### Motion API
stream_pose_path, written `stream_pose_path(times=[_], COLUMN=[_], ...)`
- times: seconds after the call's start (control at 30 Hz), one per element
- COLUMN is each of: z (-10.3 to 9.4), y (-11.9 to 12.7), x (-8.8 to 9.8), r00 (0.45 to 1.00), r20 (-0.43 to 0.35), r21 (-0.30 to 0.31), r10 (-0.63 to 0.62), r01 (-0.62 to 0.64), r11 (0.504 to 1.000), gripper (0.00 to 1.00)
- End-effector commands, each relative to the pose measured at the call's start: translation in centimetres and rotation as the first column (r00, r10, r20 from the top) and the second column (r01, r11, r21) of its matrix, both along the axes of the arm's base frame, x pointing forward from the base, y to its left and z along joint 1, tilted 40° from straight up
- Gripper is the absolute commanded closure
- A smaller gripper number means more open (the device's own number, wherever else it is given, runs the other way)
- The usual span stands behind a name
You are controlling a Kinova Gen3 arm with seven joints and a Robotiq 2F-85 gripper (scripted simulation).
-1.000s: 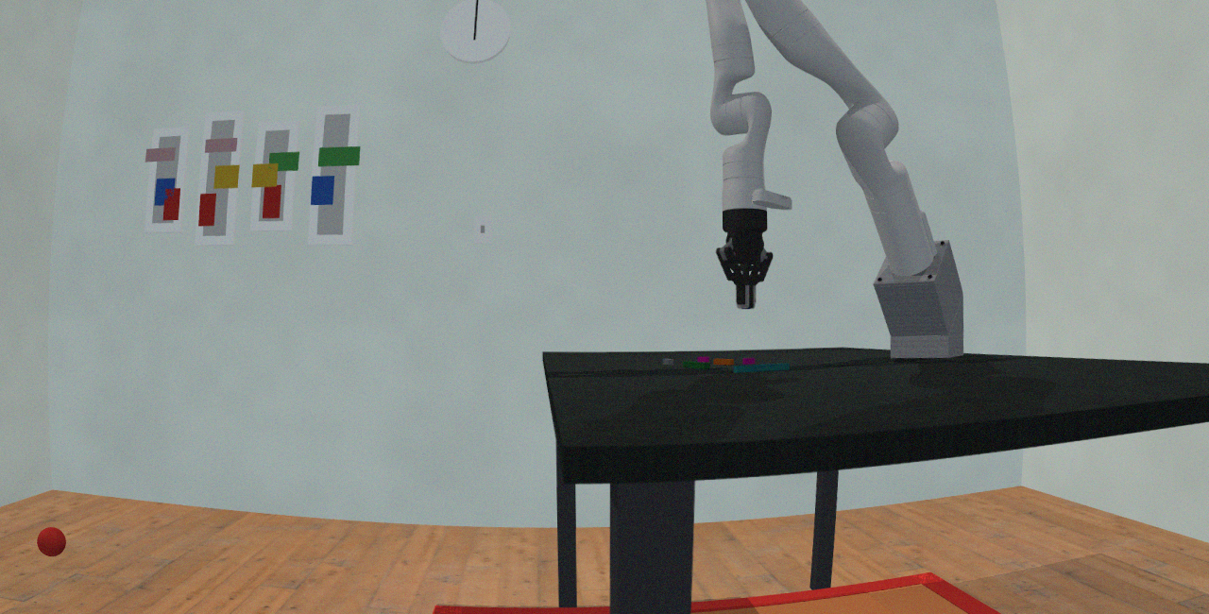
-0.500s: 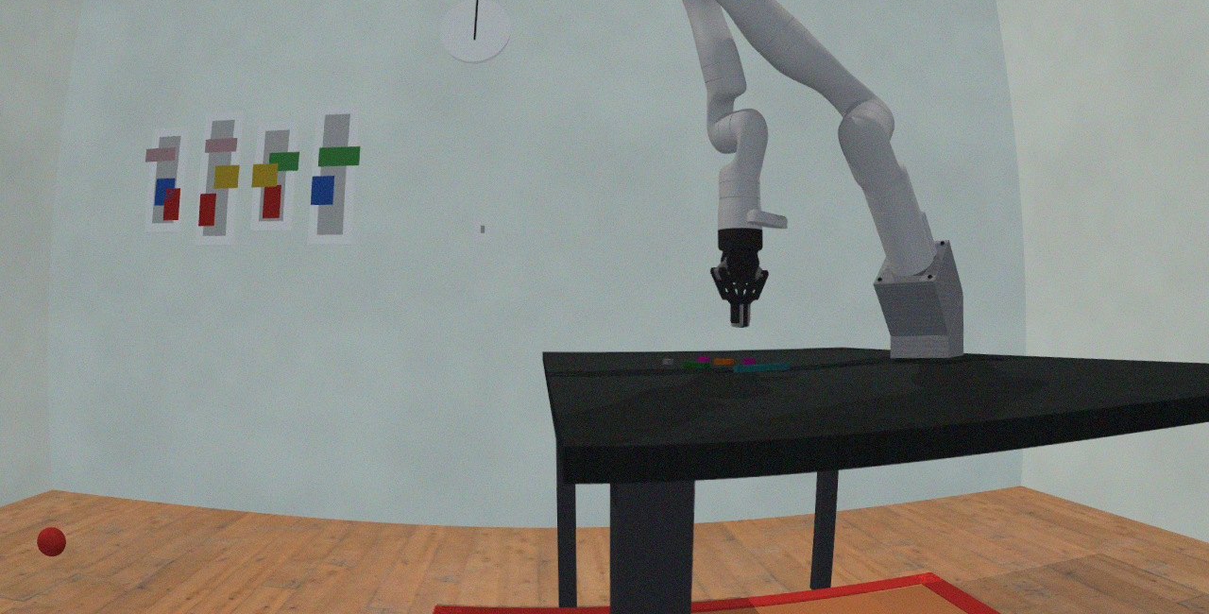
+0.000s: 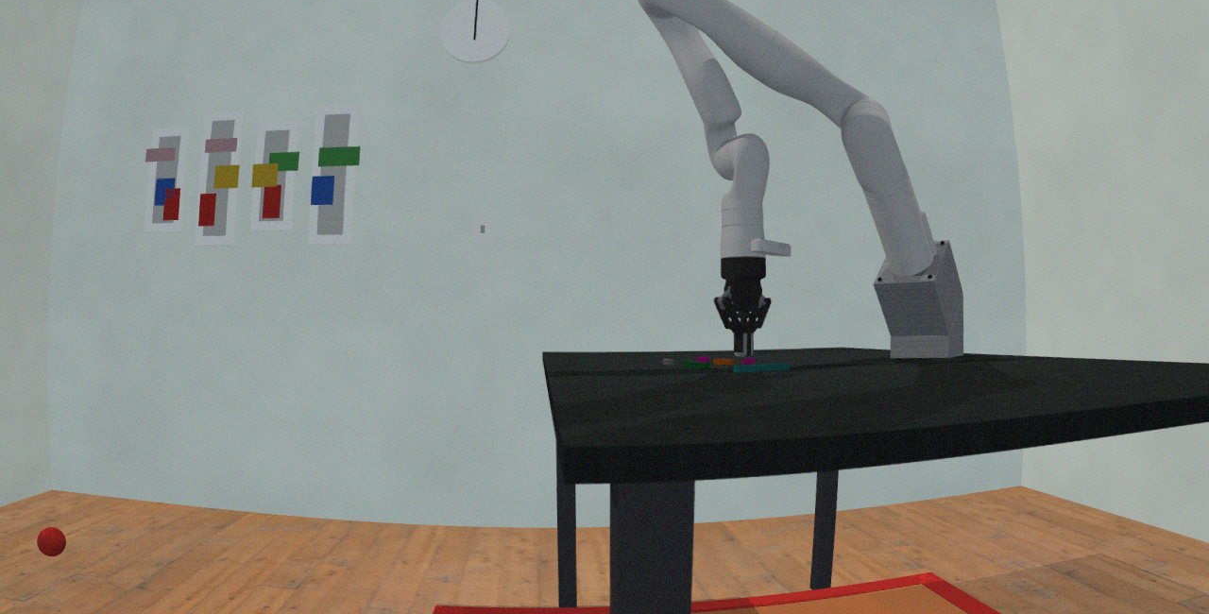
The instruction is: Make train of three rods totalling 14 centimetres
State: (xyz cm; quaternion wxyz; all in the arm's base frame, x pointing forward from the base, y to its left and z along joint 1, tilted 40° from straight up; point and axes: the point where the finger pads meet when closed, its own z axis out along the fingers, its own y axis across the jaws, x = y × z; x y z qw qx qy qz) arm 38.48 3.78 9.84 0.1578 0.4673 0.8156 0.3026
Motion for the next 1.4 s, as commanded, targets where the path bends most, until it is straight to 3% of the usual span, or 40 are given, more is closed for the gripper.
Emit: stream_pose_path(times=[0.0, 1.37], z=[-0.41, -0.56], y=[0.92, 0.99], x=[-0.32, -0.2], r00=[1.0, 1.0], r20=[-0.005, 0.005], r21=[0.004, 0.002], r10=[0.017, 0.009], r01=[-0.017, -0.009], r11=[1.0, 1.0], gripper=[0.95, 0.95])
